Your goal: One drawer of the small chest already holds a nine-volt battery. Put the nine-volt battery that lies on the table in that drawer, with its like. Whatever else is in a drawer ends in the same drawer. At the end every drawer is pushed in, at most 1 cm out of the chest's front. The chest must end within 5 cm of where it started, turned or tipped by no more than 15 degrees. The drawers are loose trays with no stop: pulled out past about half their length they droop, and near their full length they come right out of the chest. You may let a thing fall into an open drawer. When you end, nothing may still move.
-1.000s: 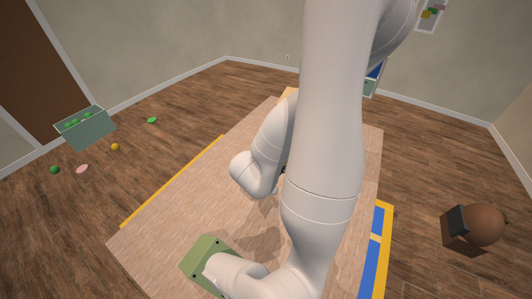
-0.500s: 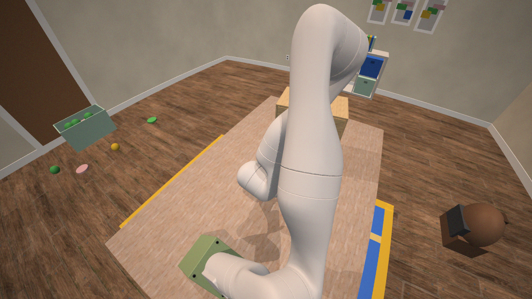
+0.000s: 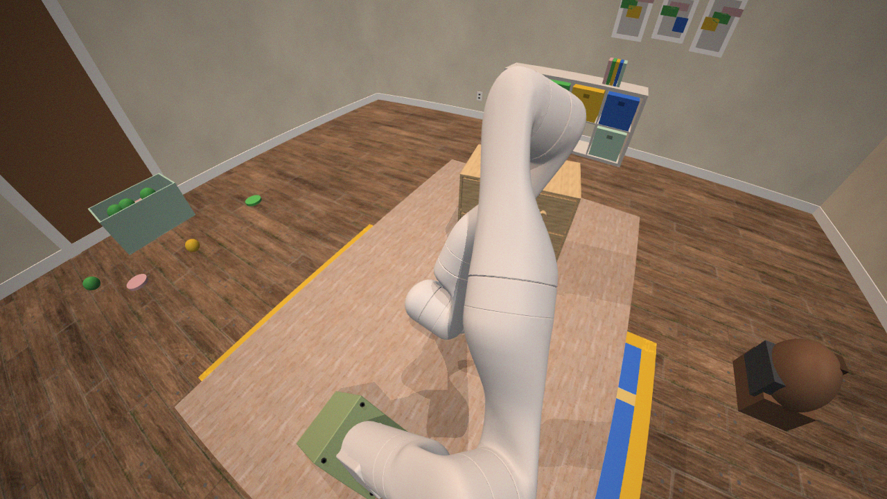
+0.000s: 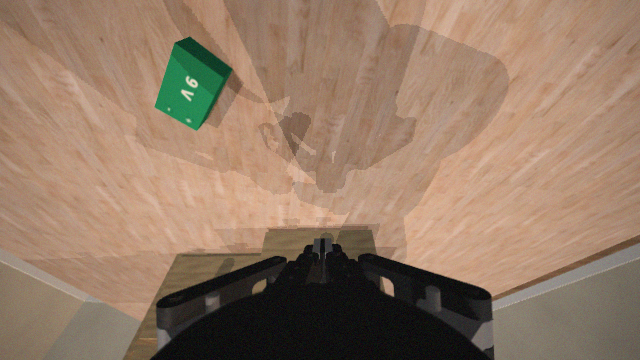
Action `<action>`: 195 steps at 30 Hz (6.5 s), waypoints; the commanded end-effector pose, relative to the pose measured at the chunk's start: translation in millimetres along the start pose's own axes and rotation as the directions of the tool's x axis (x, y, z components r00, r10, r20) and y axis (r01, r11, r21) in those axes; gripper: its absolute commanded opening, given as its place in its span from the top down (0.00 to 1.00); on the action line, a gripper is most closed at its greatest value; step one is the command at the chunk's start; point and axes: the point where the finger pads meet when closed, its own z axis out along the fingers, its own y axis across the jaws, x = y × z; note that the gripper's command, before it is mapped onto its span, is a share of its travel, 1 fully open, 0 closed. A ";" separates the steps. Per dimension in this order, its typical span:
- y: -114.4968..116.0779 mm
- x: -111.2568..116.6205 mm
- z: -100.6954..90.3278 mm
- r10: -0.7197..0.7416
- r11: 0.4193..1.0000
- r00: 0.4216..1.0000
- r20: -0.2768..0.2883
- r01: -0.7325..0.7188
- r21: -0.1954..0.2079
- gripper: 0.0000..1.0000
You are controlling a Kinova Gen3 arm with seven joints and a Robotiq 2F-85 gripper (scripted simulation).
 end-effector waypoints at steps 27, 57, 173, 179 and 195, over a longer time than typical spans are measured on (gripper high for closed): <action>-5.6 2.3 9.6 0.018 1.000 1.000 0.002 -0.018 0.014 1.00; -5.9 0.7 10.4 0.020 1.000 1.000 0.003 -0.020 0.017 1.00; -7.2 -54.4 67.9 0.022 1.000 1.000 -0.003 -0.022 0.014 1.00; -8.3 -61.7 73.9 0.022 1.000 1.000 0.001 -0.022 0.016 1.00; -8.9 -70.9 82.6 0.022 1.000 1.000 0.003 -0.022 0.017 1.00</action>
